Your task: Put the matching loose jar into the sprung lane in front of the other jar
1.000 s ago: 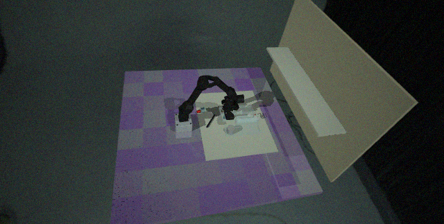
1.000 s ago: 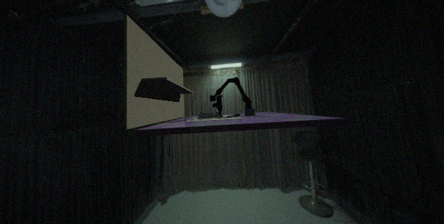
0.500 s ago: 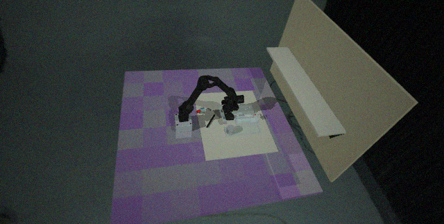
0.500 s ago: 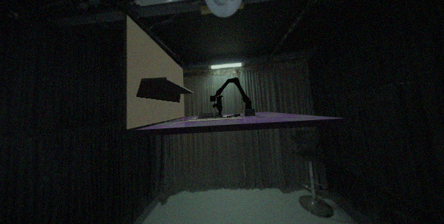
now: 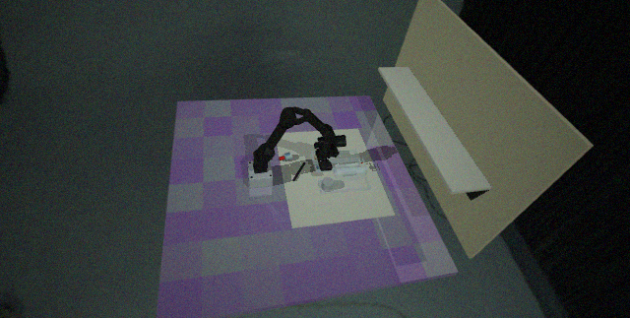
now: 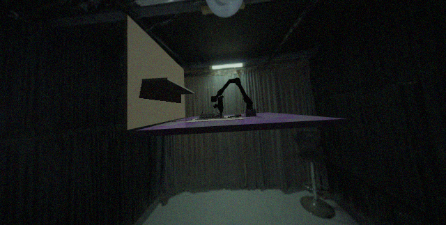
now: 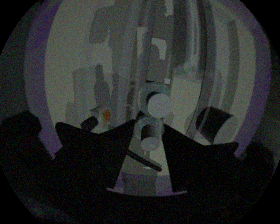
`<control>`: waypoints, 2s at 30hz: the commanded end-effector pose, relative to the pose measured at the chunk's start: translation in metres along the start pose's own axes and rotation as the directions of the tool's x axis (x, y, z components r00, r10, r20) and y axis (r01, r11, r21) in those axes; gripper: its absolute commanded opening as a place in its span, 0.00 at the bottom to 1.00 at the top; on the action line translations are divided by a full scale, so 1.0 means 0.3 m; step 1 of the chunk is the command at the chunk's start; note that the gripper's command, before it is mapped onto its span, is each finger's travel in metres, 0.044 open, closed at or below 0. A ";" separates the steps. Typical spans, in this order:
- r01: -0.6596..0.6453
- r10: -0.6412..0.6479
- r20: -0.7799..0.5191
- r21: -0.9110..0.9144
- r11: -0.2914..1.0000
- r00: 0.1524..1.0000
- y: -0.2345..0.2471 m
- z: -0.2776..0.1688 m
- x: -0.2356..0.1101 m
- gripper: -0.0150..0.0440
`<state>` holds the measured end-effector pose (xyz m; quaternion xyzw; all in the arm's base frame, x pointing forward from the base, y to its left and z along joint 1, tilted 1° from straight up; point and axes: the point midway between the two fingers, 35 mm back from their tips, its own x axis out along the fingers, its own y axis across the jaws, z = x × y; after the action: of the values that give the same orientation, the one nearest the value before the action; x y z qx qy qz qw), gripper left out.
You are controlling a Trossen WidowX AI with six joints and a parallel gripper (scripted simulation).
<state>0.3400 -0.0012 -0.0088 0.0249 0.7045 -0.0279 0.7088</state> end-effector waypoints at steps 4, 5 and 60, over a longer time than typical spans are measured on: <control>-0.002 0.002 0.012 -0.004 1.000 1.000 0.002 0.005 -0.001 0.25; -0.002 0.002 0.012 -0.004 1.000 1.000 0.002 0.005 -0.001 0.25; -0.002 0.002 0.012 -0.004 1.000 1.000 -0.001 -0.025 0.002 0.71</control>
<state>0.3325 -0.0008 -0.0093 0.0248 0.7003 -0.0273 0.7129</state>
